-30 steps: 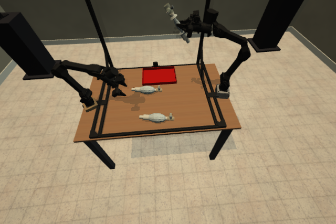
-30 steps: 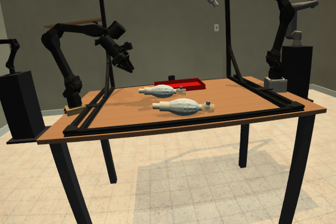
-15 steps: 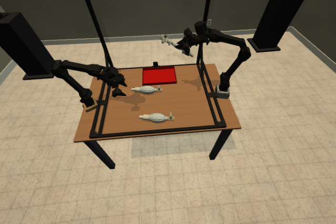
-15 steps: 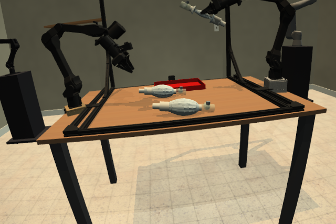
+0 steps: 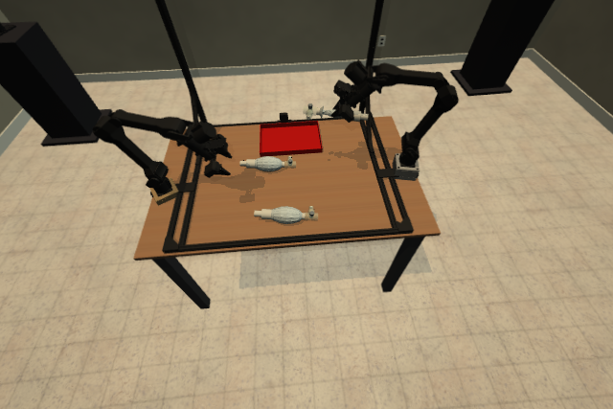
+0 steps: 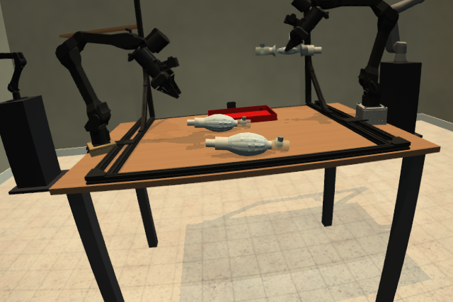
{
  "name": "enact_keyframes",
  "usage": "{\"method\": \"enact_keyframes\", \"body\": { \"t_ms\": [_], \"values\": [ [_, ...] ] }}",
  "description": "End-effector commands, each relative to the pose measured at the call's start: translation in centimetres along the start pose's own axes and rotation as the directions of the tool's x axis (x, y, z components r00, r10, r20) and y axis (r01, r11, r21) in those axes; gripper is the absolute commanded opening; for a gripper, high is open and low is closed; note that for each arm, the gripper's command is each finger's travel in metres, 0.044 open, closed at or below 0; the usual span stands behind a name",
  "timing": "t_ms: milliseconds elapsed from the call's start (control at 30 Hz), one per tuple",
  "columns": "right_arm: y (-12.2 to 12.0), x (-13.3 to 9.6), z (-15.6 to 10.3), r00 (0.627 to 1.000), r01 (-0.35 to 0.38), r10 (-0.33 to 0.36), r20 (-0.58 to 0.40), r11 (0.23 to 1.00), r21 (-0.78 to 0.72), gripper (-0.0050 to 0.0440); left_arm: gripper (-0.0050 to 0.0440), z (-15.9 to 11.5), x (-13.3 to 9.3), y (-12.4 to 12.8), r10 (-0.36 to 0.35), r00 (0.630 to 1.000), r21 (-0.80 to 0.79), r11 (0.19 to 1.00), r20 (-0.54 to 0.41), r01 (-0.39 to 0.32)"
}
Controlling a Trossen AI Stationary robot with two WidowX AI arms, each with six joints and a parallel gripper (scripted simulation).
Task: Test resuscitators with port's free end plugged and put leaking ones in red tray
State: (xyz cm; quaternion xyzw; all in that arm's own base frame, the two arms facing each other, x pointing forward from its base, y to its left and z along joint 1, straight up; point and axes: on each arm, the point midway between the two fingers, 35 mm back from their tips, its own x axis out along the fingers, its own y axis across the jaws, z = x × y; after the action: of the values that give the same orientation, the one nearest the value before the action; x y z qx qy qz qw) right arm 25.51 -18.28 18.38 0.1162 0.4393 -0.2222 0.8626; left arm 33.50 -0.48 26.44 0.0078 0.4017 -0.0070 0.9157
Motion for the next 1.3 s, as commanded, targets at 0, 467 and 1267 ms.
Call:
{"method": "enact_keyframes", "body": {
  "t_ms": [0,467,1267],
  "values": [
    [-0.1,0.0,0.0,1.000,0.002,-0.002,0.001,1.000,0.000,0.0440,0.0000,-4.7,0.9,0.1,-0.001,0.985,-0.004,1.000,-0.174,0.000],
    [-0.1,0.0,0.0,1.000,0.002,-0.002,0.001,1.000,0.000,0.0440,0.0000,-13.5,0.6,0.0,-0.004,0.868,-0.011,1.000,-0.496,-0.002],
    [0.0,0.0,0.0,1.000,0.000,0.000,0.001,1.000,0.001,0.0440,0.0000,-15.7,7.7,-4.5,0.158,0.987,-0.178,0.972,0.026,-0.151]
  ]
}}
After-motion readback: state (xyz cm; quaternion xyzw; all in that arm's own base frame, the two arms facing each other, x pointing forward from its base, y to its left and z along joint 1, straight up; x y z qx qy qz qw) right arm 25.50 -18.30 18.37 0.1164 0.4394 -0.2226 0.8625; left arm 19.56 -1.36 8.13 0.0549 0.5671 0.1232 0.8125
